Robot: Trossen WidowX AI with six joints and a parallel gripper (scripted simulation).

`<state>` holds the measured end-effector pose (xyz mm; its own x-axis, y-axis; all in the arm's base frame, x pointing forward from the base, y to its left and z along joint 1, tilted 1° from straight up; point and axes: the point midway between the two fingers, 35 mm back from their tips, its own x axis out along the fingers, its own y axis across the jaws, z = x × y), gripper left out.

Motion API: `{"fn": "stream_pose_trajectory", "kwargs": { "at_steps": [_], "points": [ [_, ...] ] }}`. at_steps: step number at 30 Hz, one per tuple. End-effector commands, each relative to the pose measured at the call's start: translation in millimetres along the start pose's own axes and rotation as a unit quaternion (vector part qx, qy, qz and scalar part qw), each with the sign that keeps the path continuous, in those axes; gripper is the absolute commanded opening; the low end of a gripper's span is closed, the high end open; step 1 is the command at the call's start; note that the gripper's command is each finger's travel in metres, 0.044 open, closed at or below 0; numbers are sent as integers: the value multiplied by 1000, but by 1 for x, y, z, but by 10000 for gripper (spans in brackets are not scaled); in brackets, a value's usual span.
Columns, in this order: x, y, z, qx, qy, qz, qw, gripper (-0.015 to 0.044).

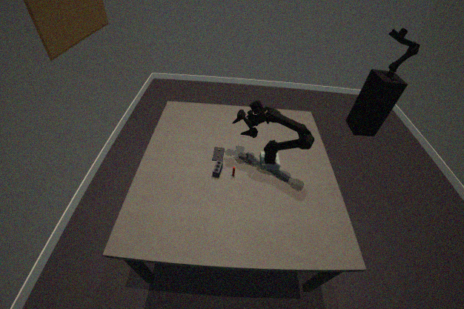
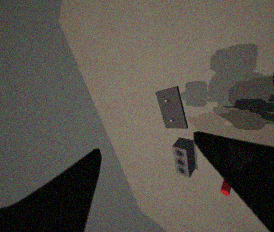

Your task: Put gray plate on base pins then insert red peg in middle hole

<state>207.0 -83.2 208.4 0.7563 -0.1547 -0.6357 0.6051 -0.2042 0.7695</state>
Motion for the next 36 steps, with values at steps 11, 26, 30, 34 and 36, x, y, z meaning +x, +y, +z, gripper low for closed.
{"fn": "stream_pose_trajectory", "kwargs": {
  "at_steps": [11,26,30,34,36],
  "points": [
    [64,28,-87,-710,223,-127,656,440],
    [104,6,-163,-914,381,-55,127,440],
    [111,-5,-181,-911,411,-20,-22,440],
    [112,-5,-183,-910,413,-17,-33,440],
    [112,-5,-183,-910,413,-17,-33,440]
  ]
}}
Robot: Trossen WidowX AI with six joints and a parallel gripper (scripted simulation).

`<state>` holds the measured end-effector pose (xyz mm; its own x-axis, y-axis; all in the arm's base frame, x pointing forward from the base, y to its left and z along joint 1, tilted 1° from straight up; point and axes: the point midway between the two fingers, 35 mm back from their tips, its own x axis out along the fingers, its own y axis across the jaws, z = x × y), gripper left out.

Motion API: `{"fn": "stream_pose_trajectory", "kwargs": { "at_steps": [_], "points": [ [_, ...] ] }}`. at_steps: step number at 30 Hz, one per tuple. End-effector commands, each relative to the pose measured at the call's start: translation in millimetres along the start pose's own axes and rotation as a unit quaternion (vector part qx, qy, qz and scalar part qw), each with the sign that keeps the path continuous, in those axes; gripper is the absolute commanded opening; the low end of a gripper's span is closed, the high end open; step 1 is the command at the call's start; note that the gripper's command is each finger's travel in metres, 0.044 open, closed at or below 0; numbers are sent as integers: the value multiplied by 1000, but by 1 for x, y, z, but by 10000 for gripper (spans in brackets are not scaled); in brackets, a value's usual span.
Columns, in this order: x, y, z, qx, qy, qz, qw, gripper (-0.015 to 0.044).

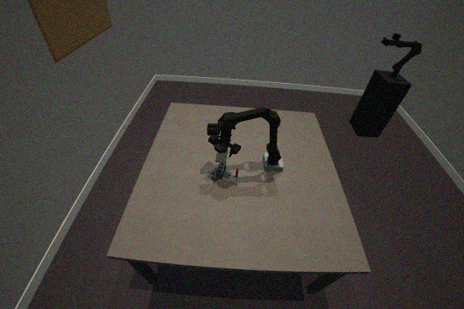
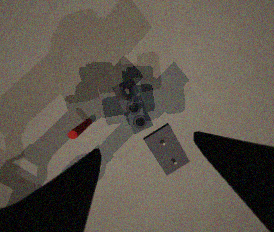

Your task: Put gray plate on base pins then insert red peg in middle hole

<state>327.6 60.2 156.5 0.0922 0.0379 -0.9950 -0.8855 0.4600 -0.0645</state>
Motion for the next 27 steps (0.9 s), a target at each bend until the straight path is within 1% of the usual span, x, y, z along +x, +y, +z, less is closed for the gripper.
{"fn": "stream_pose_trajectory", "kwargs": {
  "at_steps": [1,8,10,13,14,21,24,27],
  "points": [
    [13,3,18,-134,31,23,990,440],
    [16,2,19,-134,31,23,990,440],
    [33,1,19,-134,31,23,990,440],
    [70,3,16,-134,31,23,990,440],
    [76,4,15,-134,31,23,990,440],
    [80,2,18,-134,31,23,990,440],
    [92,2,17,-134,31,23,990,440],
    [94,3,17,-134,31,23,990,440]
  ]
}}
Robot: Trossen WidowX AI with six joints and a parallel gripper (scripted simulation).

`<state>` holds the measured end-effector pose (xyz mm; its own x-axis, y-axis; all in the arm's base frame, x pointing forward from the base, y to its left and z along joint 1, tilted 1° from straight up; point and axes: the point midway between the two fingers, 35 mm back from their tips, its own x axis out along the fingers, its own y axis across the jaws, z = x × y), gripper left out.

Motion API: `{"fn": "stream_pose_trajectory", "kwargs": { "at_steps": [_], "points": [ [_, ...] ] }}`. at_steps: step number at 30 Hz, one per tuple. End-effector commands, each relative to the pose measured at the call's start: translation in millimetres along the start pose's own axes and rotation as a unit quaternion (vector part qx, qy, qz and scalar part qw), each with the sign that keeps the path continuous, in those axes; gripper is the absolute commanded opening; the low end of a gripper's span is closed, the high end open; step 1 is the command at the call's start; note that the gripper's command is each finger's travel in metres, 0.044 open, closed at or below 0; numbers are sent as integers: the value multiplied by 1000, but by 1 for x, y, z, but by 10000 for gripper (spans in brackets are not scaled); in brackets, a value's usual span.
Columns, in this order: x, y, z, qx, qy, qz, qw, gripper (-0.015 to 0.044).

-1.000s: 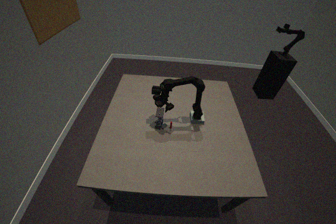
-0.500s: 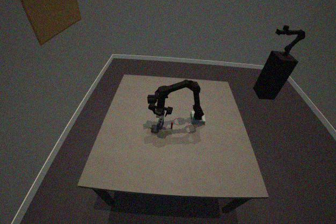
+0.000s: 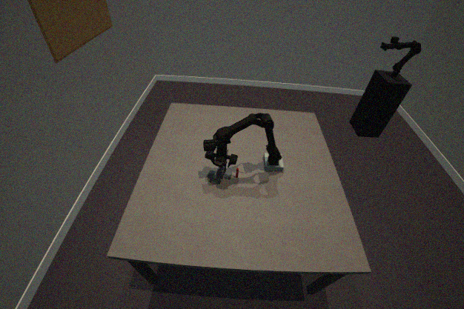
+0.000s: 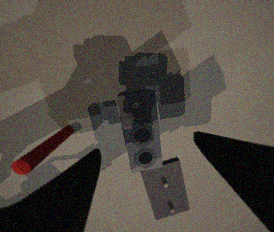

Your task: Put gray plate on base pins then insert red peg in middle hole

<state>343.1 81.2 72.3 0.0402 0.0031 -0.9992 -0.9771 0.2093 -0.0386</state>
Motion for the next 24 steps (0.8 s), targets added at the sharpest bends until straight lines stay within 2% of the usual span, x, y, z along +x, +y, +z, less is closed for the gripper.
{"fn": "stream_pose_trajectory", "kwargs": {
  "at_steps": [1,24],
  "points": [
    [8,1,-1,-1,5,5,1000,440],
    [44,1,-1,-1,5,5,1000,440]
  ]
}}
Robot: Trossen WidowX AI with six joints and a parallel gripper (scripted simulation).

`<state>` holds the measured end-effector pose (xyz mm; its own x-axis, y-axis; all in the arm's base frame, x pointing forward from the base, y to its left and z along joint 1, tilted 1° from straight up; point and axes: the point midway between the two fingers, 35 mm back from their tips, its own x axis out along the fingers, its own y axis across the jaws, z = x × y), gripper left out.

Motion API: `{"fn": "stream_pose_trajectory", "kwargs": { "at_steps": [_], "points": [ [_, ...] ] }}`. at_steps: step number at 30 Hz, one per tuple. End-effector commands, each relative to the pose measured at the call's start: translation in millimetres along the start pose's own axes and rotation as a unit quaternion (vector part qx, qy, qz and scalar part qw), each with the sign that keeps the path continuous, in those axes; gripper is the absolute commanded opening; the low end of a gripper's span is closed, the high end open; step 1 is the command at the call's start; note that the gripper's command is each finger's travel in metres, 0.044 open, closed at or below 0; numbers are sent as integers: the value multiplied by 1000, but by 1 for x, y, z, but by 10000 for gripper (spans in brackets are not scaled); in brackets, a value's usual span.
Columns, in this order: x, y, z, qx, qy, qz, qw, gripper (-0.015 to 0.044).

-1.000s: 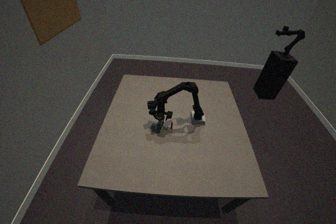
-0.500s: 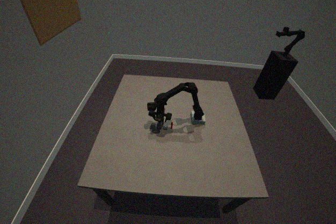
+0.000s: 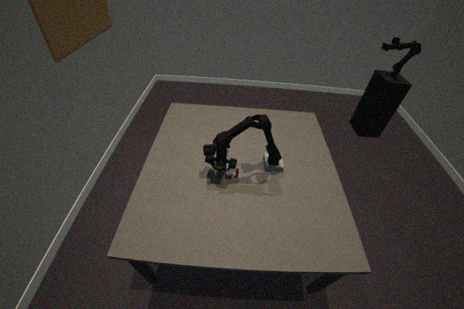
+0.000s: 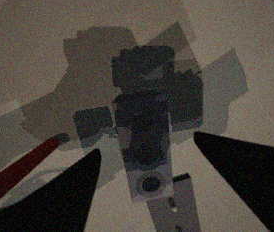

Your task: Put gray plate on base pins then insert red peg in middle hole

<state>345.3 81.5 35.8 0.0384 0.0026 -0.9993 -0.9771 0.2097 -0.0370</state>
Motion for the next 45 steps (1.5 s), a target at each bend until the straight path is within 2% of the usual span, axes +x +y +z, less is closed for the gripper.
{"fn": "stream_pose_trajectory", "kwargs": {
  "at_steps": [1,15,26,39,42,45],
  "points": [
    [9,2,-2,-1,5,4,1000,440],
    [29,3,-3,-1,5,4,1000,440],
    [29,3,-3,-1,5,4,1000,151],
    [29,3,-3,-1,5,4,1000,65],
    [27,3,-2,-1,5,4,1000,0],
    [19,1,-1,-1,5,4,1000,0]
  ]
}}
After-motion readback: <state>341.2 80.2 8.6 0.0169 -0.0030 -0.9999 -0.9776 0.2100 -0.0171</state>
